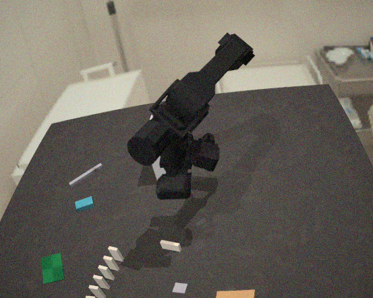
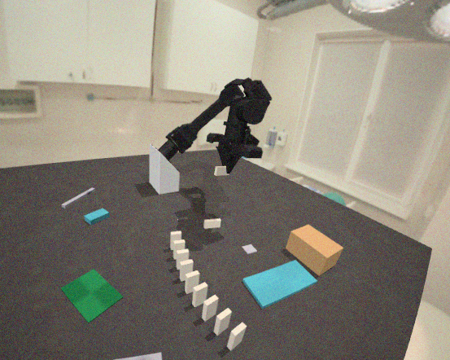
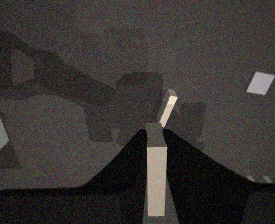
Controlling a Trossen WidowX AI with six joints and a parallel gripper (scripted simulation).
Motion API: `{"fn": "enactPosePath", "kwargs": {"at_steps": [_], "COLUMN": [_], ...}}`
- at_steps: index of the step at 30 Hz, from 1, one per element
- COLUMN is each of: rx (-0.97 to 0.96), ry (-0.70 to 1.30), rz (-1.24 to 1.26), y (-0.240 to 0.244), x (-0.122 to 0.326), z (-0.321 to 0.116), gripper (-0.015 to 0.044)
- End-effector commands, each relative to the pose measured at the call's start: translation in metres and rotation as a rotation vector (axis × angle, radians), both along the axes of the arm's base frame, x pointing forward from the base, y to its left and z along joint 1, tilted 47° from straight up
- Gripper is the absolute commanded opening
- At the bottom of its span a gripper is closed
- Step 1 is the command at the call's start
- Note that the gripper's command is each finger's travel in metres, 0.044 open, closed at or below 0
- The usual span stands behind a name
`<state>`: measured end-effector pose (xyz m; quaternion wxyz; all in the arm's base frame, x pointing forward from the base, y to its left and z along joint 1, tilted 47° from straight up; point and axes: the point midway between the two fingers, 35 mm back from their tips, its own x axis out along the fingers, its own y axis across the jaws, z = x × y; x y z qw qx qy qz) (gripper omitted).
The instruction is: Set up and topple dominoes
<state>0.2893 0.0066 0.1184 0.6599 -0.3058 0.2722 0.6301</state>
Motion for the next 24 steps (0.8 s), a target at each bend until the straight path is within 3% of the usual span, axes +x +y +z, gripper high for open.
{"fn": "enactPosePath", "kwargs": {"at_steps": [1,24], "rx": [0.053,0.157], "ry": [0.418,1.179], "rz": [-0.484,-1.211], "y": [0.044,0.107], "x": [0.008,-0.007], "z": [0.052,0.118], "gripper": [0.0029,0.0029]}}
